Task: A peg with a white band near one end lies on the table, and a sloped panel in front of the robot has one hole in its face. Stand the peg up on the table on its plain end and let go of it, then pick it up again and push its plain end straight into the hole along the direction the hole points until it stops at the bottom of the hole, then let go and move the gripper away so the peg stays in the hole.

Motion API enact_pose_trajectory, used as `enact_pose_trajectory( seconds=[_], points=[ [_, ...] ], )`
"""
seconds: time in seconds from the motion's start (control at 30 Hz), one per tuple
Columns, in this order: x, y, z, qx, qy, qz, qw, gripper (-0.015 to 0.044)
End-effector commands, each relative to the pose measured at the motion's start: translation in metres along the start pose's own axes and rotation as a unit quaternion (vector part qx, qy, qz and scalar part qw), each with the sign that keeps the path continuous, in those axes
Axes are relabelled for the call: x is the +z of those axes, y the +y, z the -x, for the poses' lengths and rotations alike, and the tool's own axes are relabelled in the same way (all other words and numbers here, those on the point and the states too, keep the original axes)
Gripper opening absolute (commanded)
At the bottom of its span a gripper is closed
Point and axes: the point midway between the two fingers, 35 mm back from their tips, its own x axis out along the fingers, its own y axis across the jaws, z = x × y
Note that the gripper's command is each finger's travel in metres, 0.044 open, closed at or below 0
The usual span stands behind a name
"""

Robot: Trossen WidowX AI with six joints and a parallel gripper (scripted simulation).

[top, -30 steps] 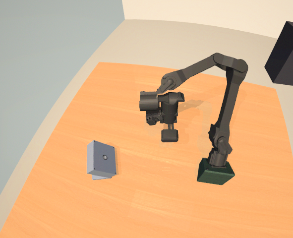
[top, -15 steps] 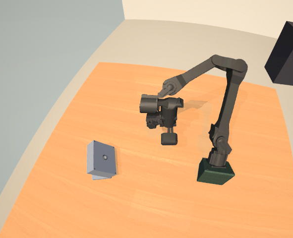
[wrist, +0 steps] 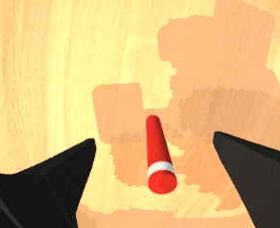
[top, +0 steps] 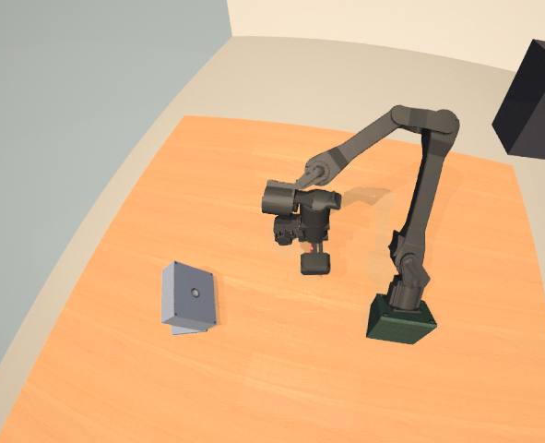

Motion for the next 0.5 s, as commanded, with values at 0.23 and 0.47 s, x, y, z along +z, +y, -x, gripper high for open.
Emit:
enact_pose_trajectory(
  seconds=[0.23,0.47],
  points=[
    [0.0003,-0.0001,0.0005,0.0,0.0,-0.001,1.0,0.0204],
    [0.0003,-0.0001,0.0005,0.0,0.0,-0.001,1.0,0.004]
  ],
)
